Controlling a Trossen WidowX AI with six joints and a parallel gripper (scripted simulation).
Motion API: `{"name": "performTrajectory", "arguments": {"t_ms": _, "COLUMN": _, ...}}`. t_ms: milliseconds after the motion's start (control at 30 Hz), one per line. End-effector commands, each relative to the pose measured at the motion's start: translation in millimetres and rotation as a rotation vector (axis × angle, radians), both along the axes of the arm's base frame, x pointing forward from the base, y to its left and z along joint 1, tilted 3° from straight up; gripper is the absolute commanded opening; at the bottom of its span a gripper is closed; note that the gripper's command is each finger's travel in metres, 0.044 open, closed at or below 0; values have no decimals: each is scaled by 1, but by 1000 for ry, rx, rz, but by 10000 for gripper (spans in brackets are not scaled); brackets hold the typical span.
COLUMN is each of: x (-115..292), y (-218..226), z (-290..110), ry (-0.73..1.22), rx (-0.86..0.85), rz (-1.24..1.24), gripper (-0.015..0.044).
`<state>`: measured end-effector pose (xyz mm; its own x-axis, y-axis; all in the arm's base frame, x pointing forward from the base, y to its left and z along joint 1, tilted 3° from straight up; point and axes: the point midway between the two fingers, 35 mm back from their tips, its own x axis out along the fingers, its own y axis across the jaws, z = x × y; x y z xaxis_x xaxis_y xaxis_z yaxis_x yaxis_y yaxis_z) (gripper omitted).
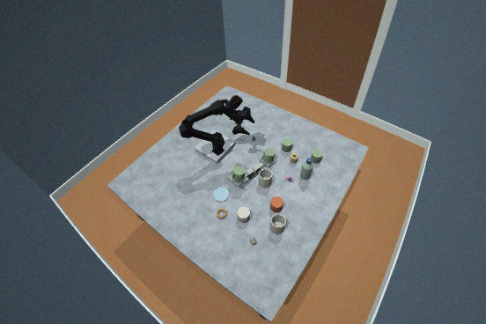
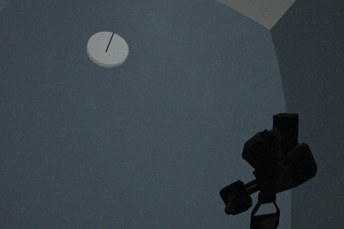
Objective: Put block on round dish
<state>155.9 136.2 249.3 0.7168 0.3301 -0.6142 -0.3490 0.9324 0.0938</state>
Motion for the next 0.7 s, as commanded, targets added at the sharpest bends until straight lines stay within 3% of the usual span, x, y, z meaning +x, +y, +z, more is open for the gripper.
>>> {"name": "performTrajectory", "arguments": {"t_ms": 0, "x": 4, "y": -22, "z": -5, "ry": 27, "rx": -28, "rz": -132, "gripper": 440}}
{"name": "performTrajectory", "arguments": {"t_ms": 367, "x": 5, "y": -81, "z": -15, "ry": 66, "rx": -116, "rz": -455, "gripper": 440}}
{"name": "performTrajectory", "arguments": {"t_ms": 667, "x": 7, "y": -81, "z": -15, "ry": 81, "rx": -161, "rz": -443, "gripper": 440}}
